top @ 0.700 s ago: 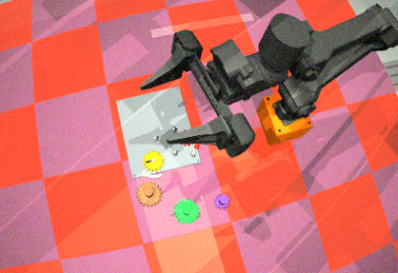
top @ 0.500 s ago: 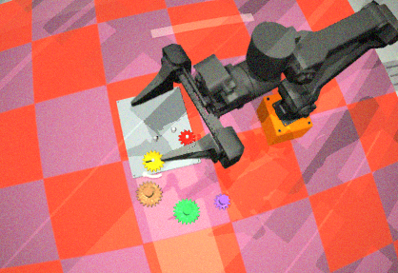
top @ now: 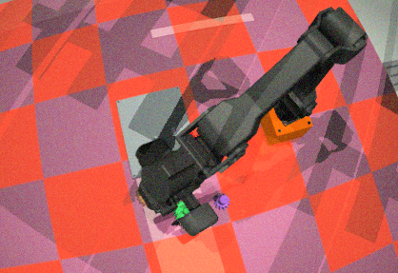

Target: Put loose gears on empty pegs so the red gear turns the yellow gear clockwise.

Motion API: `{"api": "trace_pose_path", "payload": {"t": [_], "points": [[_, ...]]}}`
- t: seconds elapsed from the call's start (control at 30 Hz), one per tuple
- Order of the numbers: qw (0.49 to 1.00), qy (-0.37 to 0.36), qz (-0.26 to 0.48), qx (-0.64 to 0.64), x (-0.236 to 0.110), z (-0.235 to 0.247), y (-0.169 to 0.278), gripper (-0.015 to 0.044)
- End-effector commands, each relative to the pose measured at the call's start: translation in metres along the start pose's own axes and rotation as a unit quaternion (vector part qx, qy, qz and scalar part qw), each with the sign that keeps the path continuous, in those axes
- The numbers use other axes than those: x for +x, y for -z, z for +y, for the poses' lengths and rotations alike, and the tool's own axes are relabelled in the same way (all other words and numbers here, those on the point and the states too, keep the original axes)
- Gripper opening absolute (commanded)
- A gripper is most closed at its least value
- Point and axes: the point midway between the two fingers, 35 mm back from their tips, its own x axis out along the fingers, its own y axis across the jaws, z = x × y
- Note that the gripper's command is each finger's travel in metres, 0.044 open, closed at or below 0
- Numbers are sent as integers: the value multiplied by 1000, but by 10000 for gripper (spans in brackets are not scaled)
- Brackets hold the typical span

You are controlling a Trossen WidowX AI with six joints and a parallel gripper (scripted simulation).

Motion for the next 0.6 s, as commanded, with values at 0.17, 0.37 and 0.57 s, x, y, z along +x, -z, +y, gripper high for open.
{"api": "trace_pose_path", "payload": {"t": [0.17,0.37,0.57], "points": [[970,17,243,-22,52,23,72,440],[970,17,243,-22,53,24,70,440],[970,17,243,-22,66,24,77,440]]}}
